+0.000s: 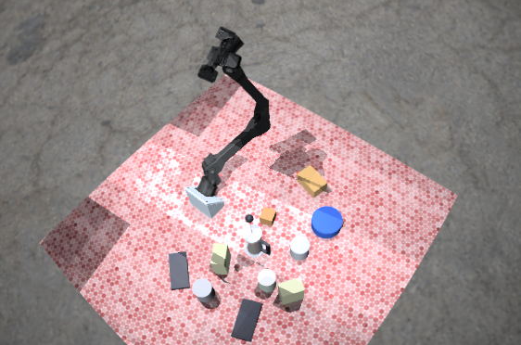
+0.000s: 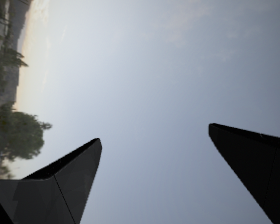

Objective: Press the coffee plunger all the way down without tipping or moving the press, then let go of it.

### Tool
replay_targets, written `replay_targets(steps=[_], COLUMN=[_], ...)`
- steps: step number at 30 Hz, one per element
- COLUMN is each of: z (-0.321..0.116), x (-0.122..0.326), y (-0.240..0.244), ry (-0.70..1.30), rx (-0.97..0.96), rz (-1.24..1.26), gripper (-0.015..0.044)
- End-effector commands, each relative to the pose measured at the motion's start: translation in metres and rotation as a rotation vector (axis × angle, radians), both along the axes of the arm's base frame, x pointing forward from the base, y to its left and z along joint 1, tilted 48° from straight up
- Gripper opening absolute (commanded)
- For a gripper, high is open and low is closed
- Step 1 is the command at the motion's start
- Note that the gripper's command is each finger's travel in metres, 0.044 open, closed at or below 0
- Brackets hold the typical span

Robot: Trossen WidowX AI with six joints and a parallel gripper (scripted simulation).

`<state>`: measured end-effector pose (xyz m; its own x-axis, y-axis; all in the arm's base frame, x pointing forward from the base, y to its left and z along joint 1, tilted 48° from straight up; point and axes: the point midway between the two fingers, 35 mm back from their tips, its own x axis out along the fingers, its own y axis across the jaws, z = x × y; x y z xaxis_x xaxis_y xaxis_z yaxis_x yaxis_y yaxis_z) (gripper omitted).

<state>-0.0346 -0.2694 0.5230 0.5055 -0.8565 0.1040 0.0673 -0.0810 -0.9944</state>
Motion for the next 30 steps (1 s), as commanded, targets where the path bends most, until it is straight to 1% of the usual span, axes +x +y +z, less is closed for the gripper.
replay_targets(steps=[1,6,9,15,21,27,29,30], z=[-0.041,-0.093,-0.133,-0.203,-0.277,-0.343,-0.355,-0.357], x=[0.013,0.051,0.08,0.147,0.213,0.263,0.269,0.269], y=[-0.034,-0.063,-0.076,-0.076,-0.046,0.013,0.028,0.029], ry=[-0.193,-0.407,-0.522,-0.67,-0.737,-0.695,-0.671,-0.668], rx=[0.211,0.51,0.74,1.19,1.709,2.228,2.333,2.346], rz=[0.113,0.241,0.316,0.414,0.4,0.239,0.185,0.178], gripper=[0.044,0.044,0.044,0.044,0.044,0.044,0.044,0.044])
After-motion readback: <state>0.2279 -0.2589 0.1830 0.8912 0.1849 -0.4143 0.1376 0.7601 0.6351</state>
